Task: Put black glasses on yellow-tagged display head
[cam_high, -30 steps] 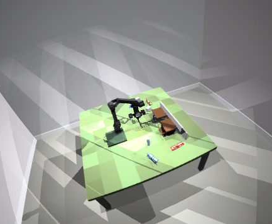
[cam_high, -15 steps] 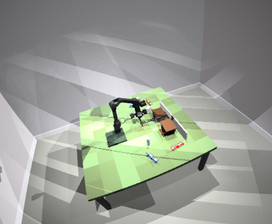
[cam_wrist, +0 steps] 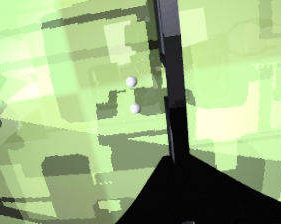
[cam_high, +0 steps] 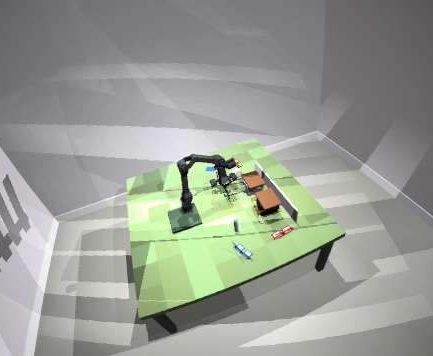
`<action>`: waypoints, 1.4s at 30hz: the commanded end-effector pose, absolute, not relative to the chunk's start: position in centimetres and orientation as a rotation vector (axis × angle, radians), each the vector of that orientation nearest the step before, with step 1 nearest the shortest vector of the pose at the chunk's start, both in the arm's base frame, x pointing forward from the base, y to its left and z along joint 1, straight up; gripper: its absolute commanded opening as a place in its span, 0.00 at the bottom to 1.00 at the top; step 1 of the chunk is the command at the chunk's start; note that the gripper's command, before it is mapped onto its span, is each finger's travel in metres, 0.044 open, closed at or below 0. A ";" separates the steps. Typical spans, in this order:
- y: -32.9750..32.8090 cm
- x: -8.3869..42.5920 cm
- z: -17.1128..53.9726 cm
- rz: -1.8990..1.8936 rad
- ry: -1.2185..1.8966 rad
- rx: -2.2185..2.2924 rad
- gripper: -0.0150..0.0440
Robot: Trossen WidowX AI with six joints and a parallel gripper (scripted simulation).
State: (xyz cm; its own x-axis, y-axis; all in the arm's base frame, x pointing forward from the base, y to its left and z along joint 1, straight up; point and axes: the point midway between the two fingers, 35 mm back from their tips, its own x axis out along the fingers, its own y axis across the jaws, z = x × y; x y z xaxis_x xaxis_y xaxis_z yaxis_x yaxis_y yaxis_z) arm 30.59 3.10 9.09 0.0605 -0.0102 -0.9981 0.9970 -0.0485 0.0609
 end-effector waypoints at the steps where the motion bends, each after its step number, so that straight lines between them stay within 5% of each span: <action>1: 3.1 31.2 9.2 -1.196 1.138 1.267 0.25; 42: 2.9 37.1 9.6 -1.193 1.134 1.269 0.25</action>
